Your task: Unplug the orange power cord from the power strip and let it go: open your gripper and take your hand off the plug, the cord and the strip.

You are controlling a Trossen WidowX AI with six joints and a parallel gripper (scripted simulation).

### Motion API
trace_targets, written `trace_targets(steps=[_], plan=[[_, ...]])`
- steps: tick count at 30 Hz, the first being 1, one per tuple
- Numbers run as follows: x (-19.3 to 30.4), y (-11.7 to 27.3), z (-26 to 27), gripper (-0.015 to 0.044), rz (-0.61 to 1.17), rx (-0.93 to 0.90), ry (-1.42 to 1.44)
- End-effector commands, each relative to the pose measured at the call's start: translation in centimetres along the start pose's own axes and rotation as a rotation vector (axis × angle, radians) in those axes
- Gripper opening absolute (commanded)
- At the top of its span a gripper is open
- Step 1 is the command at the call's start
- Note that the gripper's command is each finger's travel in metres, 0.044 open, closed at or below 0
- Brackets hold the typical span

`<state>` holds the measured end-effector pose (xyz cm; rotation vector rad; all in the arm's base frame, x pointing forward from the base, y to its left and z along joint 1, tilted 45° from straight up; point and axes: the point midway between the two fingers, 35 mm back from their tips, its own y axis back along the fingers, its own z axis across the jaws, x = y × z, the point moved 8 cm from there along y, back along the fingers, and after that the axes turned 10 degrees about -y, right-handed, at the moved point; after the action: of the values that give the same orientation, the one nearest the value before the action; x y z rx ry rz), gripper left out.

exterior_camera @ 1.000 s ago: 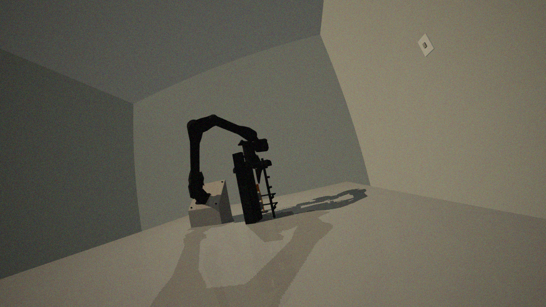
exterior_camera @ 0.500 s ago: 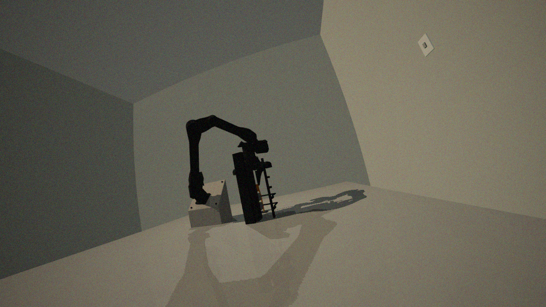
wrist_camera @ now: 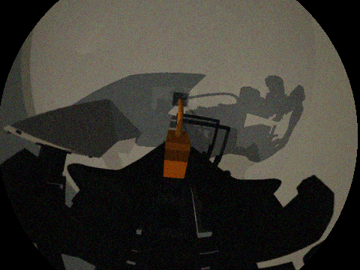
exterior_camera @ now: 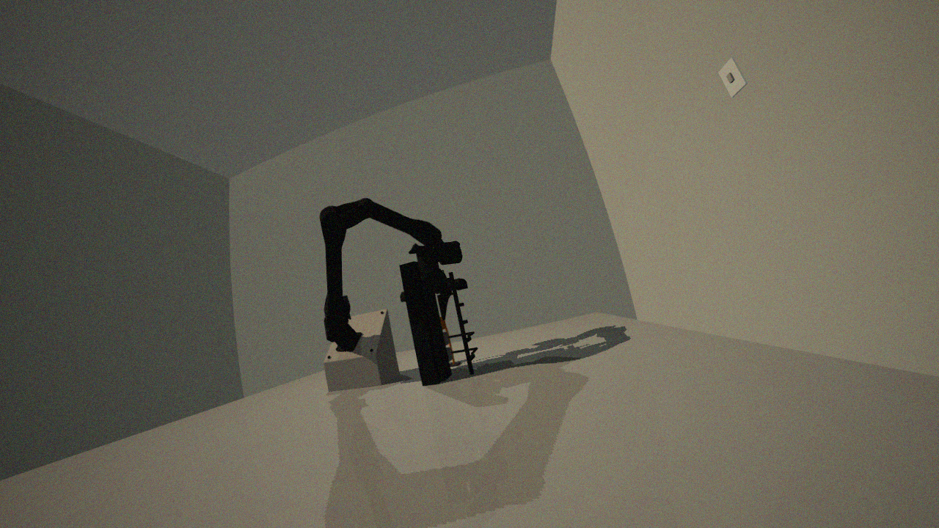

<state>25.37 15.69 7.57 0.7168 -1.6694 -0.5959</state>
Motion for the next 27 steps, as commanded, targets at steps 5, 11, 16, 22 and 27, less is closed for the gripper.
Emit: trace_targets(steps=[5, 11, 16, 22, 27], plan=[[-0.5, 0.1, 0.0, 0.0000, -0.001, 0.000, 0.001], [-1.5, 0.1, 0.1, 0.0000, -0.002, 0.000, 0.001], [-2.3, 0.2, 0.2, 0.0000, -0.002, 0.000, 0.001], [-3.2, 0.3, 0.4, 0.0000, -0.003, 0.000, 0.001], [-4.0, 0.4, 0.5, 0.0000, -0.003, 0.000, 0.001]])
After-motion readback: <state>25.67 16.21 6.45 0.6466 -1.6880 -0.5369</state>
